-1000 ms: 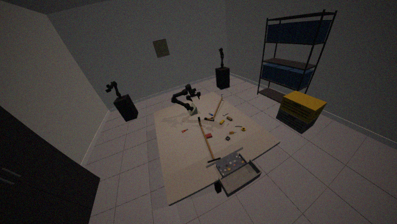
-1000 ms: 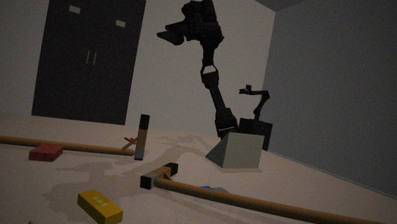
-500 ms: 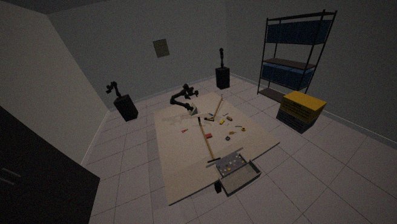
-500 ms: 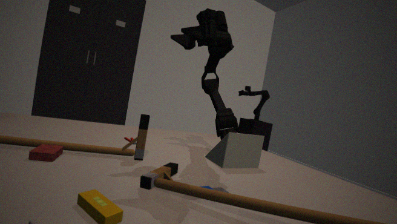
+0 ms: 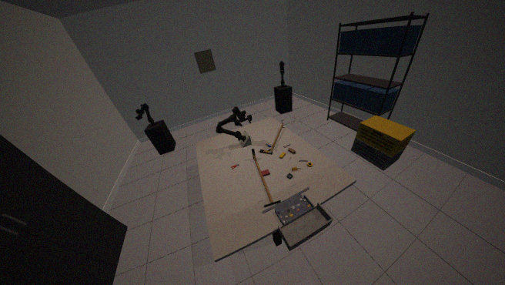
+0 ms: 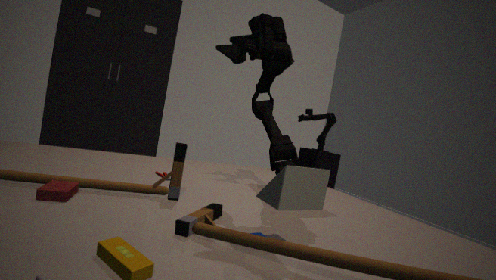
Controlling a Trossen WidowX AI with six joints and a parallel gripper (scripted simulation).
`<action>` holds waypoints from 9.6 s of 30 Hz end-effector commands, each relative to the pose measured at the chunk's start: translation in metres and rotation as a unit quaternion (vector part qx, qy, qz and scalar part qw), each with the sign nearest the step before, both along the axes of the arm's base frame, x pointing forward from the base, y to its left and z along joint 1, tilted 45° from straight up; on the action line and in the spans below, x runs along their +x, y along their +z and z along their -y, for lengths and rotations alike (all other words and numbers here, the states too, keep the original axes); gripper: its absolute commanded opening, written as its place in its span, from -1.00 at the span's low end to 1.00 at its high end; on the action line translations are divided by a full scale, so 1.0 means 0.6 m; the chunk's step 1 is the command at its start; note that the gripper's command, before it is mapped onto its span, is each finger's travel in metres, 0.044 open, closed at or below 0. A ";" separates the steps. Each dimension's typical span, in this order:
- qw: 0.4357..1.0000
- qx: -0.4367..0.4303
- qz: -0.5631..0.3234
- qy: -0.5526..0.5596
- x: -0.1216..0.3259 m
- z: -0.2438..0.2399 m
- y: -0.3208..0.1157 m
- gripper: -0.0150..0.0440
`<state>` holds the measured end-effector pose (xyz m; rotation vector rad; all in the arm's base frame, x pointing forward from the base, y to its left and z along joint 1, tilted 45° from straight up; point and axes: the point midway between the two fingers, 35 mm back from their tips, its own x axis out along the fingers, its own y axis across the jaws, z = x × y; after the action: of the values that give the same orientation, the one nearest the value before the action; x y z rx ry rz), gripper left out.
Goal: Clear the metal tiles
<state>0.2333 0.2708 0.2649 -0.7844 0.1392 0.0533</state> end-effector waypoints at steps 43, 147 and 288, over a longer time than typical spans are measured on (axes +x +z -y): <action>0.996 -0.024 -0.056 -0.072 0.137 -0.002 -0.040 1.00; 0.853 0.045 -0.276 -0.440 0.520 0.371 -0.310 1.00; 0.931 0.006 -0.191 -0.310 0.145 0.303 -0.325 1.00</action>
<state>0.3181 0.0936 0.0755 -0.6708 0.7391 -0.3981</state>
